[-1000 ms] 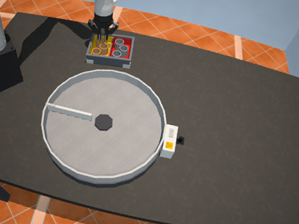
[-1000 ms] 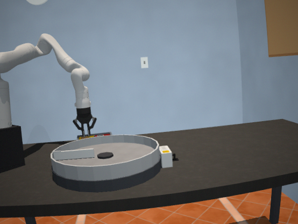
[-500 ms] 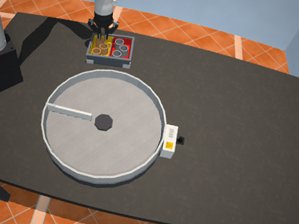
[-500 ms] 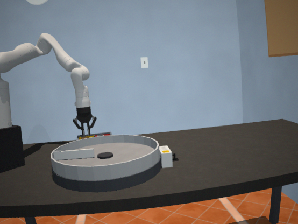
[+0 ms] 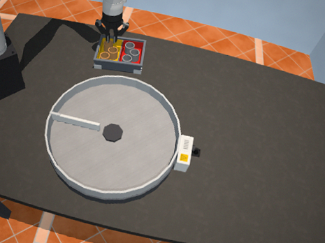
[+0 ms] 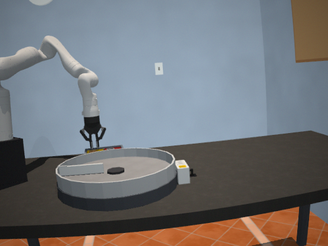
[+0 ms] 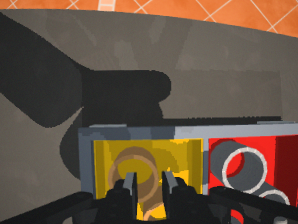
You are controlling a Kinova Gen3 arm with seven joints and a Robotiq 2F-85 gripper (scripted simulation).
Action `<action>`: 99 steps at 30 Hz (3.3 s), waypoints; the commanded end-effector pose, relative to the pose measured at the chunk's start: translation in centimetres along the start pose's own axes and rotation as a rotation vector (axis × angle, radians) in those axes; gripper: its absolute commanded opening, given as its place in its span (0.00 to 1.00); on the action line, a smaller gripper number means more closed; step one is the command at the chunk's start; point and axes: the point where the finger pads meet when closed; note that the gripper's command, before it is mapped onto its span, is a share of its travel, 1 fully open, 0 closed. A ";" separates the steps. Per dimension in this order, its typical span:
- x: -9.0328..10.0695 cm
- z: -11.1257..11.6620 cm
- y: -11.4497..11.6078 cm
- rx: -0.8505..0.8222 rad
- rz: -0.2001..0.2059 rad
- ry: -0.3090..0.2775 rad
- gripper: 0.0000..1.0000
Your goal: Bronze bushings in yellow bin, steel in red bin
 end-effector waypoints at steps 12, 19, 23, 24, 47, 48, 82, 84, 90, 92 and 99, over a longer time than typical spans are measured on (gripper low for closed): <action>10.5 0.1 0.1 0.000 -0.005 0.004 0.19; 10.5 0.1 0.1 0.000 -0.005 0.004 0.19; 10.5 0.1 0.1 0.000 -0.005 0.004 0.19; 10.5 0.1 0.1 0.000 -0.005 0.004 0.19; 10.4 0.0 0.1 -0.002 -0.005 0.003 0.19; 10.4 0.0 0.1 -0.002 -0.005 0.003 0.19; 10.4 0.0 0.1 -0.002 -0.005 0.003 0.19; 10.4 0.0 0.1 -0.002 -0.005 0.003 0.19; 10.4 0.0 0.1 -0.002 -0.005 0.003 0.19; 10.4 0.0 0.1 -0.002 -0.005 0.003 0.19; 10.4 0.0 0.1 -0.002 -0.005 0.003 1.00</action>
Point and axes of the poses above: the point where the finger pads meet when closed, its own x axis back along the fingers, its own y axis across the jaws, z = x × y, and after that the axes turned 2 degrees about x, right-handed
